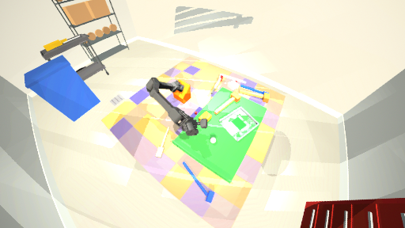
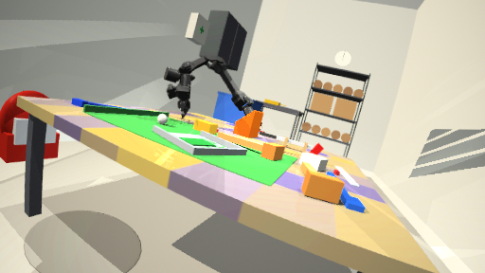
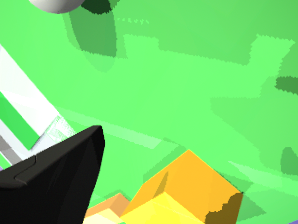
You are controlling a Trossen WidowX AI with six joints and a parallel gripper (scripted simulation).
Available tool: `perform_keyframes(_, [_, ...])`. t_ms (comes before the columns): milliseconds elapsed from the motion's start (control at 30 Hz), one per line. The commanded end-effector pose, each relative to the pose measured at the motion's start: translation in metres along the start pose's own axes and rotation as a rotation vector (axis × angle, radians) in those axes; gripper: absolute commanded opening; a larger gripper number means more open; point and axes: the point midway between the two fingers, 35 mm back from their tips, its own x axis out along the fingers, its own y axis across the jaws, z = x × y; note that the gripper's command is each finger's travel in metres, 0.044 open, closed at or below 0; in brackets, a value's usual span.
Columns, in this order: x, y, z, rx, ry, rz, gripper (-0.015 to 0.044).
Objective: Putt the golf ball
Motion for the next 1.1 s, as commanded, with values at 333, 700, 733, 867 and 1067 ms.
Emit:
perform_keyframes(333, [0.047,0.118,-0.177,-1.095,0.232,0.031,0.0440])
perform_keyframes(700, [0.061,0.118,-0.349,-2.275,0.425,0.046,0.0440])
perform_keyframes(733, [0.062,0.114,-0.362,-2.380,0.444,0.044,0.0440])
perform_keyframes(867, [0.065,0.101,-0.397,-2.674,0.504,0.034,0.0440])
perform_keyframes(1067, [0.066,0.102,-0.397,-2.679,0.505,0.034,0.0440])
